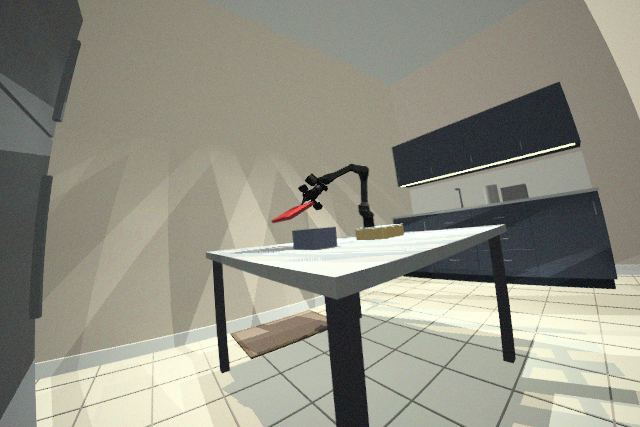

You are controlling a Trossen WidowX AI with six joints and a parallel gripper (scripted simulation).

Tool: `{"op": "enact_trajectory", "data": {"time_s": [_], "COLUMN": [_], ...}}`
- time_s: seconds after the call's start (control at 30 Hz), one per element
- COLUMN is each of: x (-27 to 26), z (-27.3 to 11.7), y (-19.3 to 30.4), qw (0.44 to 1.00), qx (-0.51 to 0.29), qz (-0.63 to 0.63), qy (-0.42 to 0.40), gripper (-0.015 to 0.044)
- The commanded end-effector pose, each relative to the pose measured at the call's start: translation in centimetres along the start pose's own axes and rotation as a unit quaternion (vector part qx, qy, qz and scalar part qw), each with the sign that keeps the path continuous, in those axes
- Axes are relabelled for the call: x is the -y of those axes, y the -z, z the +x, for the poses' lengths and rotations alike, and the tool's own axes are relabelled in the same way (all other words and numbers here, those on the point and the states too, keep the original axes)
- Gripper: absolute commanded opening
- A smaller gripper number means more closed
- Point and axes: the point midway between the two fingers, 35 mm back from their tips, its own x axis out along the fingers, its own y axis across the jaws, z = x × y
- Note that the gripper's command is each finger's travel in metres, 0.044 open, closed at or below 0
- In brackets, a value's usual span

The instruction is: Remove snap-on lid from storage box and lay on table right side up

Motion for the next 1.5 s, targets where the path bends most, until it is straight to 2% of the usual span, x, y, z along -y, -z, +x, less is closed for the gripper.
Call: {"op": "enact_trajectory", "data": {"time_s": [0.0,1.47], "x": [-0.3,0.0], "z": [-0.1,-0.6], "y": [-1.0,-9.8], "qw": [1.0,1.0], "qx": [-0.001,0.002], "qz": [-0.003,-0.006], "qy": [-0.004,-0.003], "gripper": [0.0,0.0]}}
